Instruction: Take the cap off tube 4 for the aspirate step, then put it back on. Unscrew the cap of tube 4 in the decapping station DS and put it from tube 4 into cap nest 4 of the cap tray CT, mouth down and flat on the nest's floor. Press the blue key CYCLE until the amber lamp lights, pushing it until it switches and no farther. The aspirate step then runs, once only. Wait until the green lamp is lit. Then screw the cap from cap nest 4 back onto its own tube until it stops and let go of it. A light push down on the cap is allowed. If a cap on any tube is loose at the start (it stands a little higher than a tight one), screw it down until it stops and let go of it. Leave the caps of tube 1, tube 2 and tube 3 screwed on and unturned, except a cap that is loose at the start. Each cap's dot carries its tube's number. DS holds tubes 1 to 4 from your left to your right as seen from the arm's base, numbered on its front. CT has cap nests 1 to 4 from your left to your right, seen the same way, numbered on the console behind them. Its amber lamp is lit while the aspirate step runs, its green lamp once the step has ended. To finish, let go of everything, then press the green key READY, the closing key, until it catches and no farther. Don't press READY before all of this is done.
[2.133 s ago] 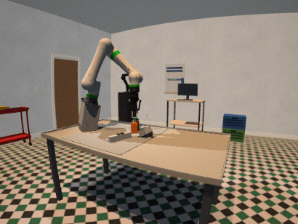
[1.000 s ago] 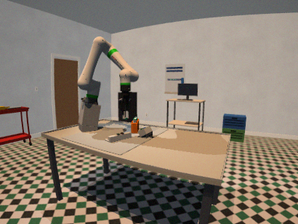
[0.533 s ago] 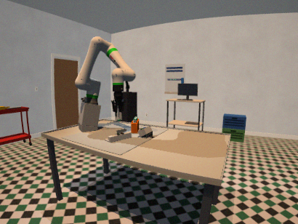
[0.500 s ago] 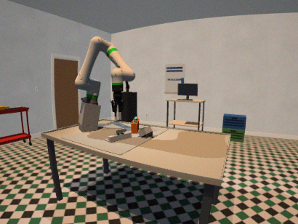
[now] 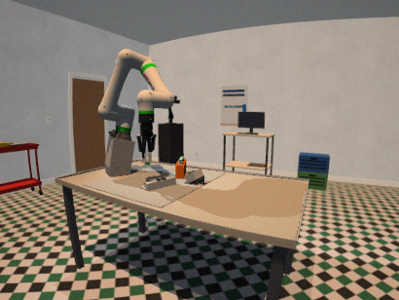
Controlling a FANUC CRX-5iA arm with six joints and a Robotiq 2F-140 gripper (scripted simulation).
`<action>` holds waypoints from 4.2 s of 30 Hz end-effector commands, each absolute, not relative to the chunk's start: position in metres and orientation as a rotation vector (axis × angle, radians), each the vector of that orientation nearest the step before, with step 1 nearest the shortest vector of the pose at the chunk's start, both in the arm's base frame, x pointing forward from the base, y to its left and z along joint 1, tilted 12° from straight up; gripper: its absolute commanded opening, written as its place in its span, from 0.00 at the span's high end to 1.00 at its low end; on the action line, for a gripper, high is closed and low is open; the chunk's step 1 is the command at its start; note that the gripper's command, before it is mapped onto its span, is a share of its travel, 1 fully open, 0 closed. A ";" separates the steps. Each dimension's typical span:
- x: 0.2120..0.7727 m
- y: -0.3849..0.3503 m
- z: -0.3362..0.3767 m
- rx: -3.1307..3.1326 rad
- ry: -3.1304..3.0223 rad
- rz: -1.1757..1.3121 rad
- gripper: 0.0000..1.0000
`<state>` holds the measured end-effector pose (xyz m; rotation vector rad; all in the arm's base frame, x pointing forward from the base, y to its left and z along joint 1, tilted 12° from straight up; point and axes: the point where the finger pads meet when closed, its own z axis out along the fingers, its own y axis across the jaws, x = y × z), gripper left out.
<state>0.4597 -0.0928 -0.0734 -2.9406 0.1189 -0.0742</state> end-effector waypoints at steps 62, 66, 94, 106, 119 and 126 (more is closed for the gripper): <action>0.469 -0.076 -0.206 -2.938 0.118 -0.074 1.00; 0.469 -0.075 -0.208 -2.938 0.118 -0.074 1.00; 0.468 -0.081 -0.181 -2.938 0.118 -0.074 0.71; 0.465 -0.091 -0.132 -2.938 0.118 -0.074 0.71; 0.462 -0.101 -0.078 -2.938 0.118 -0.074 0.71; 0.467 -0.086 -0.075 -2.916 0.361 -0.049 1.00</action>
